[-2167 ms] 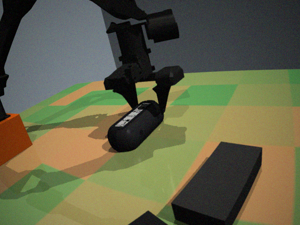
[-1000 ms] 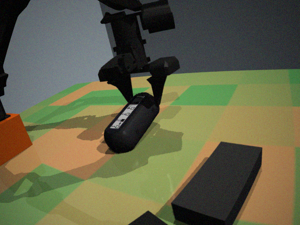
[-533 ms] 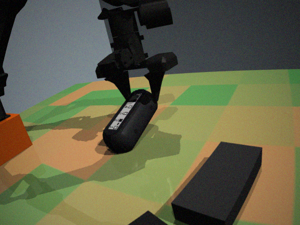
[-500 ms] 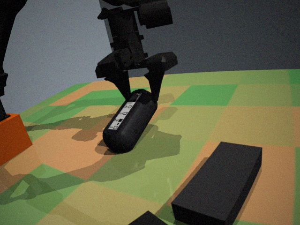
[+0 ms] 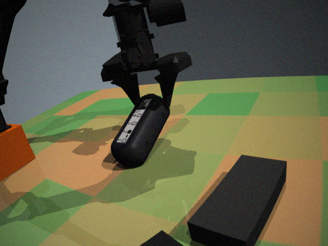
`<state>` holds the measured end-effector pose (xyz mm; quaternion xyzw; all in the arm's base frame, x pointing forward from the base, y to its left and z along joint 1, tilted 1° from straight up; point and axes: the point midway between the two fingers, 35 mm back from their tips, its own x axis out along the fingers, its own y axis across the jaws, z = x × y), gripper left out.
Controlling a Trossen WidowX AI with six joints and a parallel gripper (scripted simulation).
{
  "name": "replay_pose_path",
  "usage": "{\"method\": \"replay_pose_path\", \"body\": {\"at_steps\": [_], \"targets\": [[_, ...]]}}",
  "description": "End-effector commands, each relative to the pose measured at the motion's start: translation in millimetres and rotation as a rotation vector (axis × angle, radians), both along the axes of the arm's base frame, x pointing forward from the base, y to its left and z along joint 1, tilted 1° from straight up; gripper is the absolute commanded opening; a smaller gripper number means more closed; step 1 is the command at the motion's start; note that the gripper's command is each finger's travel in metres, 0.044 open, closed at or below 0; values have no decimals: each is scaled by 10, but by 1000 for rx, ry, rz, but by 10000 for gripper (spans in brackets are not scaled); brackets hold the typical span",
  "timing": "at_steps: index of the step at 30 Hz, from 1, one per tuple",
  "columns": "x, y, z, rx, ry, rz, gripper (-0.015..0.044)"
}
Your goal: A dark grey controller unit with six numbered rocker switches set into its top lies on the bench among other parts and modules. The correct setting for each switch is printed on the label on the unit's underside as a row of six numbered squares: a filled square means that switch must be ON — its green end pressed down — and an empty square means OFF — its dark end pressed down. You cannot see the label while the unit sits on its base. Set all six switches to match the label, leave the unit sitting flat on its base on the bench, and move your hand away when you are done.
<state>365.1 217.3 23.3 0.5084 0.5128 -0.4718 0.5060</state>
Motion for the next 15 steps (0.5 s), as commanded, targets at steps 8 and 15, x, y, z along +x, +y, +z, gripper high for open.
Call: {"method": "replay_pose_path", "body": {"at_steps": [8,15], "targets": [[8,-75,84,-2,-4,4,336],[8,-115,124,-3,-4,4,336]]}}
